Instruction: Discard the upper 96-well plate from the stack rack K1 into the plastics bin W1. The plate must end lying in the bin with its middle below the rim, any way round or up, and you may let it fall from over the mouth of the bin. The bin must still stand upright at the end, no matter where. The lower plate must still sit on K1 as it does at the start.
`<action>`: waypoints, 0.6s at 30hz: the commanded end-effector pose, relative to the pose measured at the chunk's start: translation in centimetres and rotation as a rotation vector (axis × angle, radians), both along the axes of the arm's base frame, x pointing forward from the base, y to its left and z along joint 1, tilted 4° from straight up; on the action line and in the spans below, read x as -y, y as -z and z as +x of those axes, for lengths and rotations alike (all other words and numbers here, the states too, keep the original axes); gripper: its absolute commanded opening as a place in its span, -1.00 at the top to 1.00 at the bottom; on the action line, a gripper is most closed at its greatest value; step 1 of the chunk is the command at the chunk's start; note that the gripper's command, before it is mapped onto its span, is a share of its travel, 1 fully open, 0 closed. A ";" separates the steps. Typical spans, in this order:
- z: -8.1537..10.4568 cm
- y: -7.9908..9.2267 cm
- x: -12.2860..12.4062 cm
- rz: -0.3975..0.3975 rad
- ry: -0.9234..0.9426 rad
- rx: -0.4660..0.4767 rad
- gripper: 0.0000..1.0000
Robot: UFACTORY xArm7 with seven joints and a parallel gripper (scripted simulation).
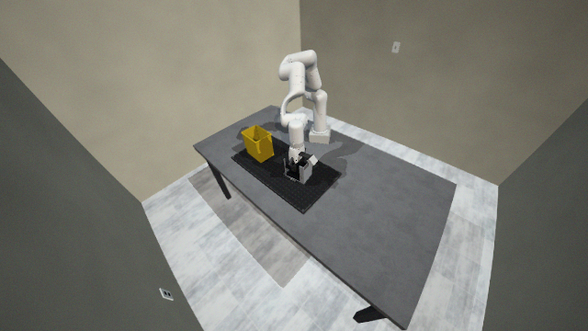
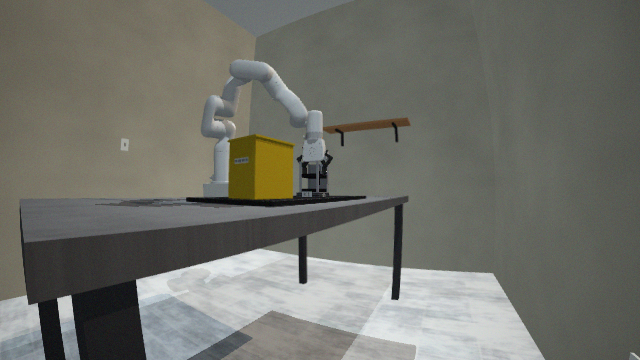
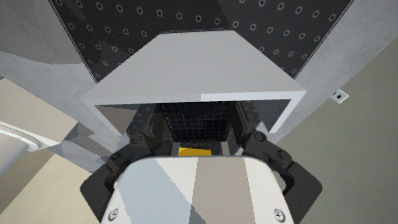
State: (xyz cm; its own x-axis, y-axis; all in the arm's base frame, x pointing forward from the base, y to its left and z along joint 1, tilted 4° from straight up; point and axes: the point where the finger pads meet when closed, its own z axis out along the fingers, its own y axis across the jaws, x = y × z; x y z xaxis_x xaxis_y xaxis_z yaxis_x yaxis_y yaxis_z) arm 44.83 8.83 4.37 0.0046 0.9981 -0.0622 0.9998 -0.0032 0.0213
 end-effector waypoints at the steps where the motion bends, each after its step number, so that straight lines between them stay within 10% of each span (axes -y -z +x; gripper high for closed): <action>1: 0.1 -0.9 -0.1 0.001 0.000 0.004 1.00; 18: 0.1 -3.3 -0.2 0.001 0.000 0.004 1.00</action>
State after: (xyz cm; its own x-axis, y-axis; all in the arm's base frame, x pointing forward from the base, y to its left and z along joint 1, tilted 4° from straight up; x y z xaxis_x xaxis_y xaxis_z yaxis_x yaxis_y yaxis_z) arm 44.77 9.00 7.03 0.0046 0.9981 -0.0621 0.9998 -0.0032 0.0212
